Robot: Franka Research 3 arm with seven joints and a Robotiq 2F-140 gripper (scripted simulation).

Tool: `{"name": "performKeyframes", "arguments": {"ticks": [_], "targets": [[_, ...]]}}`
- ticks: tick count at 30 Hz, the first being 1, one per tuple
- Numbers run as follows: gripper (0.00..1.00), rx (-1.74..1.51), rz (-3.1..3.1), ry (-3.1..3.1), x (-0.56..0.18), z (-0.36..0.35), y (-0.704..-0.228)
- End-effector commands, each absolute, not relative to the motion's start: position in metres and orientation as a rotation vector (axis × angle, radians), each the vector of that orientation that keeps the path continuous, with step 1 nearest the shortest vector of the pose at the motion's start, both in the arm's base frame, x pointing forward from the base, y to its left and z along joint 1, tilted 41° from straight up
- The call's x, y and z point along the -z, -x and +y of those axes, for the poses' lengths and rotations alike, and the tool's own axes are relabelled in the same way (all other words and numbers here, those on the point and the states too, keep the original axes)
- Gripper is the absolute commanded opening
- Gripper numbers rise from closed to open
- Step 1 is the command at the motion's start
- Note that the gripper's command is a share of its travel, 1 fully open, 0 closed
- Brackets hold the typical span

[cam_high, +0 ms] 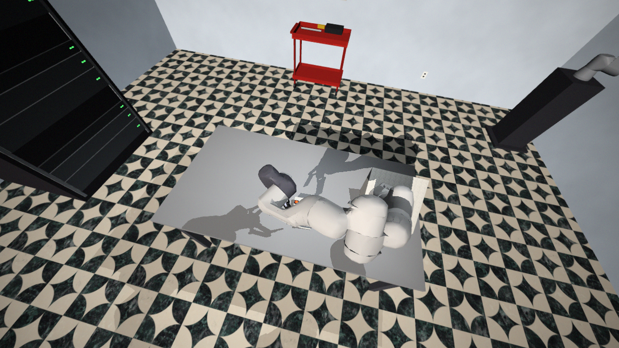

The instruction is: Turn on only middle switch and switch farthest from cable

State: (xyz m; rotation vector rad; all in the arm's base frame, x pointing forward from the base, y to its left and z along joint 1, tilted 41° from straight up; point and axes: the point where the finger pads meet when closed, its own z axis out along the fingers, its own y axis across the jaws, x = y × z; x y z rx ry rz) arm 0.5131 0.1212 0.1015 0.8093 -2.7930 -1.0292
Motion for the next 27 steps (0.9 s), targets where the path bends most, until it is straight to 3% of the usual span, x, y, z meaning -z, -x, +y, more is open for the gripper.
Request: {"name": "performKeyframes", "arguments": {"ticks": [1, 12, 27], "targets": [[1.0, 1.024, -2.795, -0.803, -0.101, 0.121, -0.514], [1.0, 1.106, -2.968, -0.026, -0.121, 0.081, -0.452], [1.0, 1.113, -2.972, 0.07, -0.121, 0.078, -0.445]]}}
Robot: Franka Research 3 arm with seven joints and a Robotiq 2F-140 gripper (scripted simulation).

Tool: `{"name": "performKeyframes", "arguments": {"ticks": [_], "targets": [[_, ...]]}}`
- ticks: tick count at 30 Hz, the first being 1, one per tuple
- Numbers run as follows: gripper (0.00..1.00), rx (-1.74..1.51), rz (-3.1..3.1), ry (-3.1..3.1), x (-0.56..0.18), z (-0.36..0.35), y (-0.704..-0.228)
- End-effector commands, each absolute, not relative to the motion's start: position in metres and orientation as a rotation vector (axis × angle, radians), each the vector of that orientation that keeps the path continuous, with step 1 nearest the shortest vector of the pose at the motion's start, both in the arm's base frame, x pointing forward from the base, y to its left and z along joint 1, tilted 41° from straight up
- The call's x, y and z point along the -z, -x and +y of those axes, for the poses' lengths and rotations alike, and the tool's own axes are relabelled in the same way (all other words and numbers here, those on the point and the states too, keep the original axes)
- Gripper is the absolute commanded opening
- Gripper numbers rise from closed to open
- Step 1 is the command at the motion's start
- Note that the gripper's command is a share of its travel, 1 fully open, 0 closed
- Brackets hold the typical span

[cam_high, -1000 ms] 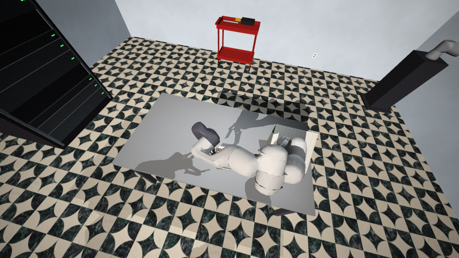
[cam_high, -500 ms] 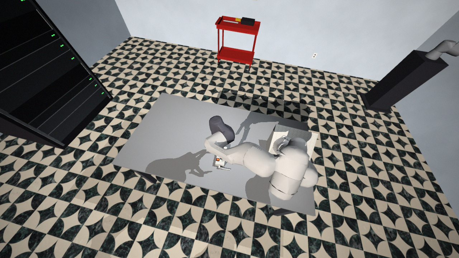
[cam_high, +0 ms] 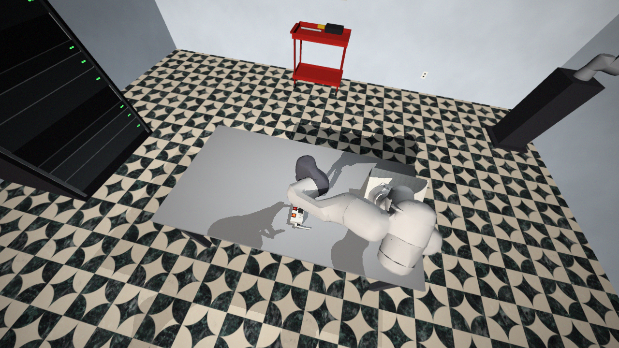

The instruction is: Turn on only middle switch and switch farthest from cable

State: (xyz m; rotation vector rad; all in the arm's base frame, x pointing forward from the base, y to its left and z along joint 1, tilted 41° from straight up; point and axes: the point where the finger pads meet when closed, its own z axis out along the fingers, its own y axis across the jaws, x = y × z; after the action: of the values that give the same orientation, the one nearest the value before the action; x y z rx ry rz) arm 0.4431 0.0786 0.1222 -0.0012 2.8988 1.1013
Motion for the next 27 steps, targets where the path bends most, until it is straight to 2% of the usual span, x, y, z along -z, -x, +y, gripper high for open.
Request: {"name": "performKeyframes", "arguments": {"ticks": [1, 27], "targets": [[1.0, -1.09, 2.911, -0.069, -0.1211, 0.0777, -0.4453], [1.0, -1.079, 2.891, 0.027, -0.1197, 0.0784, -0.4473]]}}
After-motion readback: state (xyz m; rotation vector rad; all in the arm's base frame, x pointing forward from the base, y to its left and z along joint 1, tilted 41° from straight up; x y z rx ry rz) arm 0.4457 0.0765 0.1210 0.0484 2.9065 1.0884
